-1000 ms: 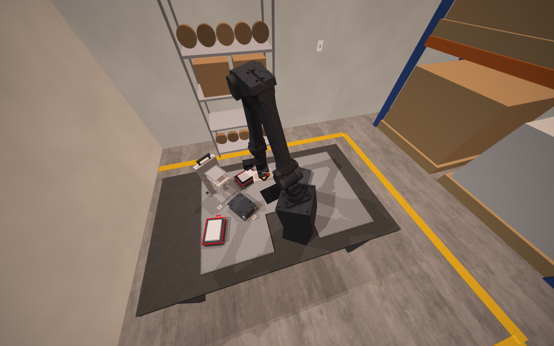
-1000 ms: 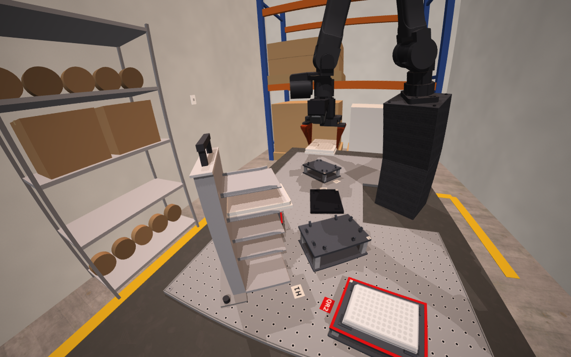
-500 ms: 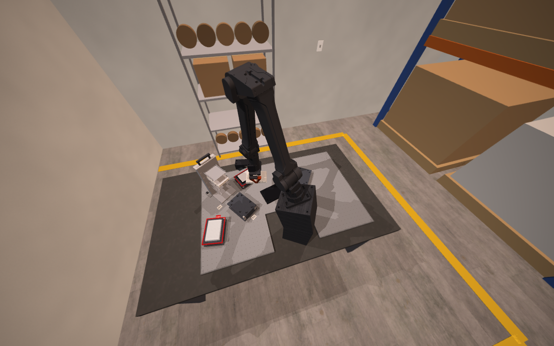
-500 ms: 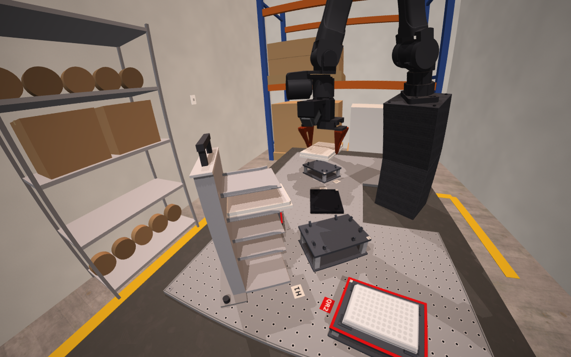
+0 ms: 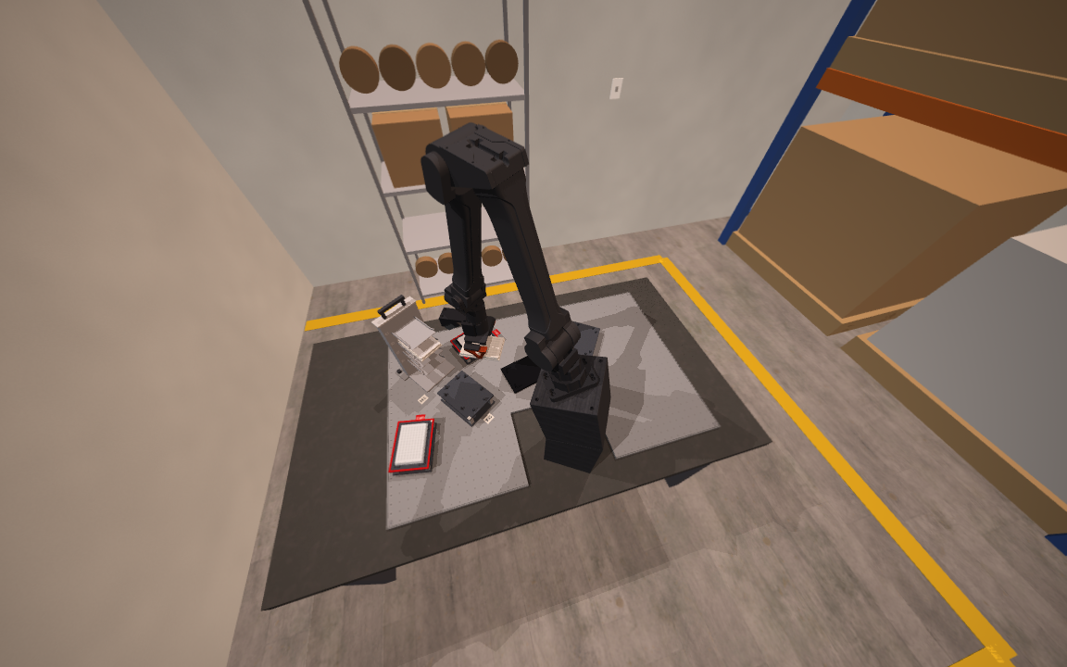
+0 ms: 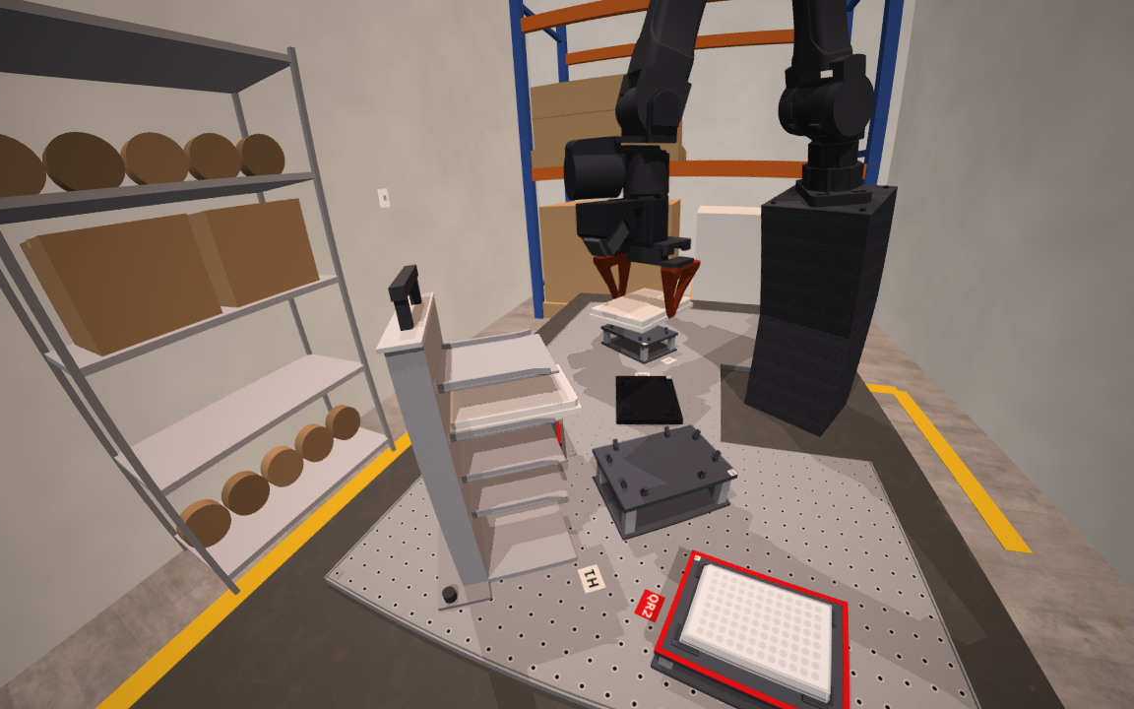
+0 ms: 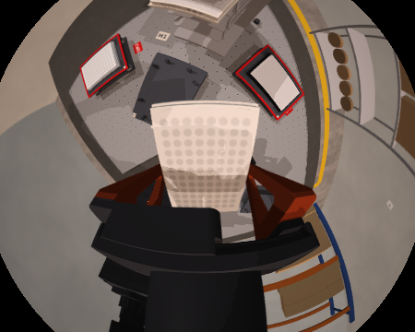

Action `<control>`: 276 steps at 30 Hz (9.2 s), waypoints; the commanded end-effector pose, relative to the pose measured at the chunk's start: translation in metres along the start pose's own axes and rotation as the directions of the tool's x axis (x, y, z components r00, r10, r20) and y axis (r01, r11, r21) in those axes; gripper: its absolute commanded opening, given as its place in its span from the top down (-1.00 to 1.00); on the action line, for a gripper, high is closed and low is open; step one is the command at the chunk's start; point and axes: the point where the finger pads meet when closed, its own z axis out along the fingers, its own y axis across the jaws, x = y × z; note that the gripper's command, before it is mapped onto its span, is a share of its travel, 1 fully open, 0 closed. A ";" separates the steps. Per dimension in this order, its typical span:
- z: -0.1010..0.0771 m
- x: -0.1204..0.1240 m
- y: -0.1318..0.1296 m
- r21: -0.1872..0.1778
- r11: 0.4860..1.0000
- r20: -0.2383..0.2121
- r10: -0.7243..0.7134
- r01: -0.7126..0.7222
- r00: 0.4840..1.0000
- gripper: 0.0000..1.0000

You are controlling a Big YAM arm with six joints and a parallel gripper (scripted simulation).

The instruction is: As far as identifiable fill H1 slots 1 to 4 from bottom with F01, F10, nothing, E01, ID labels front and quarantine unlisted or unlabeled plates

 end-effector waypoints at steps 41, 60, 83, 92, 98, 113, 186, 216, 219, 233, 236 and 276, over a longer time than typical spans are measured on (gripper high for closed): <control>0.017 -0.070 0.081 -0.006 0.862 0.017 0.507 -0.507 0.862 -0.72; 0.057 -0.077 0.084 -0.011 0.867 0.025 0.498 -0.498 0.867 -0.72; 0.110 -0.073 0.089 -0.010 0.871 0.017 0.492 -0.492 0.870 -0.72; 0.104 -0.071 0.085 -0.008 0.871 0.017 0.492 -0.492 0.870 -0.72; 0.104 -0.071 0.085 -0.008 0.871 0.017 0.492 -0.492 0.870 -0.72; 0.111 -0.071 0.090 -0.009 0.871 0.013 0.492 -0.492 0.870 -0.72; 0.154 -0.069 0.091 -0.008 0.871 0.010 0.492 -0.492 0.870 -0.72; 0.172 -0.069 0.091 -0.008 0.871 0.010 0.492 -0.492 0.870 -0.72; 0.174 -0.069 0.091 -0.008 0.871 0.010 0.492 -0.492 0.871 -0.72; 0.173 -0.070 0.086 -0.007 0.870 0.013 0.492 -0.492 0.870 -1.00; 0.173 -0.070 0.086 -0.007 0.870 0.013 0.492 -0.492 0.870 -1.00; 0.080 -0.070 0.080 -0.006 0.870 0.016 0.492 -0.492 0.870 -1.00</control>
